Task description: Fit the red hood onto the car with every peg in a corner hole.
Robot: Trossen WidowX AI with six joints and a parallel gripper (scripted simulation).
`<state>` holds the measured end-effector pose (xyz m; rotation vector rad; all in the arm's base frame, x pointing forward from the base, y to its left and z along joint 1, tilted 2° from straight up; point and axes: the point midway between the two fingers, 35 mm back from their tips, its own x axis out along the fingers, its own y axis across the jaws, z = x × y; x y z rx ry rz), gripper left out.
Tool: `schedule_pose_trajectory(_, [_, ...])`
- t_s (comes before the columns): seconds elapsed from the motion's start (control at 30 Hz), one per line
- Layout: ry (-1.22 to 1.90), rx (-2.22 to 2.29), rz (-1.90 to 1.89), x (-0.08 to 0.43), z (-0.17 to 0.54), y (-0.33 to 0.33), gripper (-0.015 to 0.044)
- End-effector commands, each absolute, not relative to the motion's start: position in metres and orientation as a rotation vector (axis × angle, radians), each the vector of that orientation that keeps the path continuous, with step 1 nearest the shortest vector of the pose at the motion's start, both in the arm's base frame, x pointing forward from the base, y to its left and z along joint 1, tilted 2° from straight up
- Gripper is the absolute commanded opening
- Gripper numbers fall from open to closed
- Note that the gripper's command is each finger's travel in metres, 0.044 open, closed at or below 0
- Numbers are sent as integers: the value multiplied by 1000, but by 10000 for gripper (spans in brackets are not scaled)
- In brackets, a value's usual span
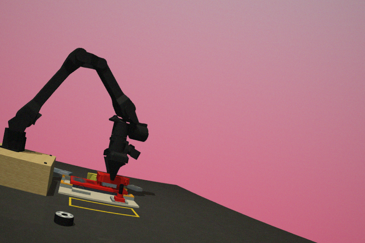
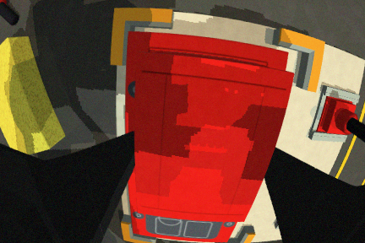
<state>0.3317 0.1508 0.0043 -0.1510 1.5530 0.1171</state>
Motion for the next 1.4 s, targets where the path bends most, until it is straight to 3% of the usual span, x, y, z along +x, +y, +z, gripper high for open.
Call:
schedule_pose_trajectory(0.0, [1558, -150, 118, 331, 4, 151, 0])
schedule_pose_trajectory(1.23, [1556, -149, 118, 332, -8, 151, 0])
schedule_pose_trajectory(1.37, [1557, -149, 118, 331, -9, 151, 105])
